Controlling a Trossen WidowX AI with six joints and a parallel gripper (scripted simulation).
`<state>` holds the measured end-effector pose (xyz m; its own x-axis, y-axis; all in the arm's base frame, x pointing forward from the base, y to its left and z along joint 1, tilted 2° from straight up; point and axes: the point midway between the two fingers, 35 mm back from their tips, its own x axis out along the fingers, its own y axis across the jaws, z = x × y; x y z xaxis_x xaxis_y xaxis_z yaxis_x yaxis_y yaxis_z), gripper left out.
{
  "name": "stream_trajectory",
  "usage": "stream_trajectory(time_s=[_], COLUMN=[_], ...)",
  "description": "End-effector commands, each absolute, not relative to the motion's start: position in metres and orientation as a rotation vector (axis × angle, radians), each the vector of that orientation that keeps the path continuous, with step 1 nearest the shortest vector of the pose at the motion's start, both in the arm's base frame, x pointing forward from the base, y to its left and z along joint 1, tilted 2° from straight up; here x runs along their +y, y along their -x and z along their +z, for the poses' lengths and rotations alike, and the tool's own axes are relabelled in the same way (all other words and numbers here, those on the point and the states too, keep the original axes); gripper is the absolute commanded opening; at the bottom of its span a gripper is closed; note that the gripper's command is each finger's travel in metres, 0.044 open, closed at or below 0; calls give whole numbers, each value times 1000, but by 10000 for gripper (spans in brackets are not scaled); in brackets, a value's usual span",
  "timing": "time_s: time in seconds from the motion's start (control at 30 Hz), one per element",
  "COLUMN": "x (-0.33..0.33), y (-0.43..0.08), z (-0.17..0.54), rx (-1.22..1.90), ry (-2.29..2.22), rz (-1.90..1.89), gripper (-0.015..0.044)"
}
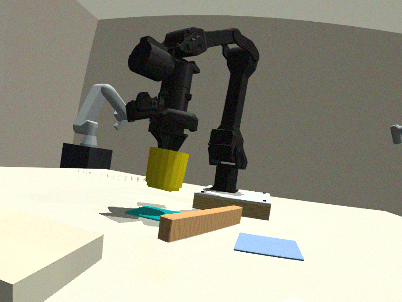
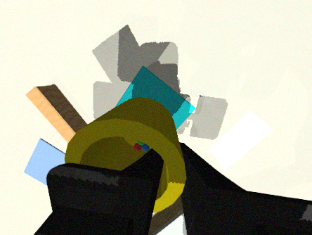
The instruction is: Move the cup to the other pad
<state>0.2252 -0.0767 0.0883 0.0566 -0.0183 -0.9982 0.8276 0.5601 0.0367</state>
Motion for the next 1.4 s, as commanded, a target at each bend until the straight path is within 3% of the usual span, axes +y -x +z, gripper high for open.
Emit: stream_trajectory(time_s=[0.0,1.37], x=[-77,-81], y=[-226,-225], z=[83,48], rx=[1375,1375], ry=[-764,-763], rz=[-740,-747], gripper=[0,0])
